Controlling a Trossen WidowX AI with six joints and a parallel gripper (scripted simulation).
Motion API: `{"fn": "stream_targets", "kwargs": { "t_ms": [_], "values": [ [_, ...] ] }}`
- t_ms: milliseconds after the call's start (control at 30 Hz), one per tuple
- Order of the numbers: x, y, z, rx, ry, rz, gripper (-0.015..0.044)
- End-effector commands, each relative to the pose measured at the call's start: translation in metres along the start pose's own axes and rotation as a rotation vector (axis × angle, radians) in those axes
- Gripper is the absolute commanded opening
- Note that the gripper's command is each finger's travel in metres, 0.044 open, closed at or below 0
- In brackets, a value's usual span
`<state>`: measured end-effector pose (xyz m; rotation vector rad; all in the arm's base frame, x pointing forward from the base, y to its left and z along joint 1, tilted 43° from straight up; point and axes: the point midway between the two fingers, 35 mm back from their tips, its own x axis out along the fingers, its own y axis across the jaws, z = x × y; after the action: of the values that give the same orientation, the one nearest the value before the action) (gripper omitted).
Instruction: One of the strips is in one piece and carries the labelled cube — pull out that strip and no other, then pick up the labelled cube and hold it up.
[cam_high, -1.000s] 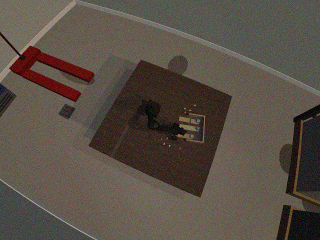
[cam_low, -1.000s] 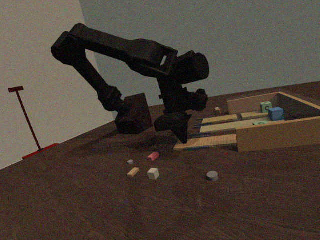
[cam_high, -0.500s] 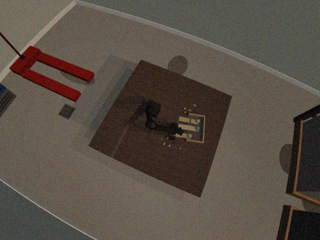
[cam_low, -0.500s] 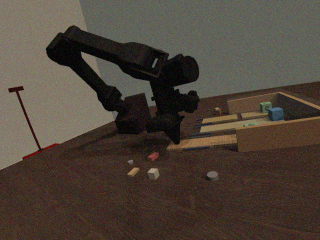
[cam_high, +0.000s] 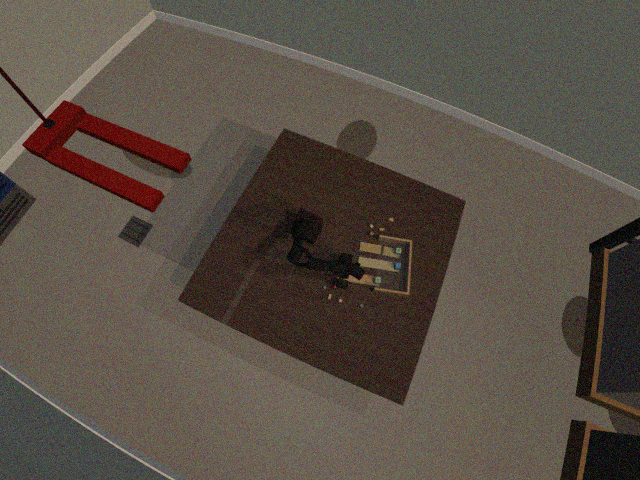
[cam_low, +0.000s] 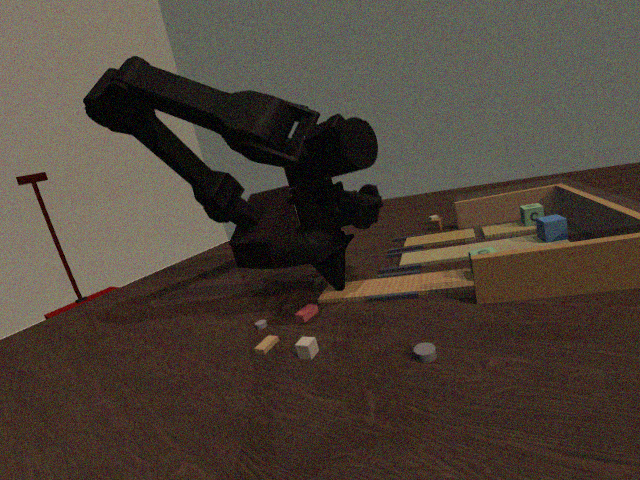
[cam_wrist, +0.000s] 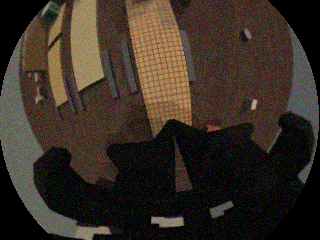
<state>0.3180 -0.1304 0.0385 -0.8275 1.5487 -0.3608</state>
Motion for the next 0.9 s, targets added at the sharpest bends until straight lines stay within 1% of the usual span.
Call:
{"fn": "stream_targets", "kwargs": {
  "t_ms": [0, 867],
  "values": [
    [0.007, 0.0, -0.014, -0.003, 0.03, 0.007, 0.0],
    [0.006, -0.001, -0.051, -0.004, 0.032, 0.006, 0.0]
  ]
}}
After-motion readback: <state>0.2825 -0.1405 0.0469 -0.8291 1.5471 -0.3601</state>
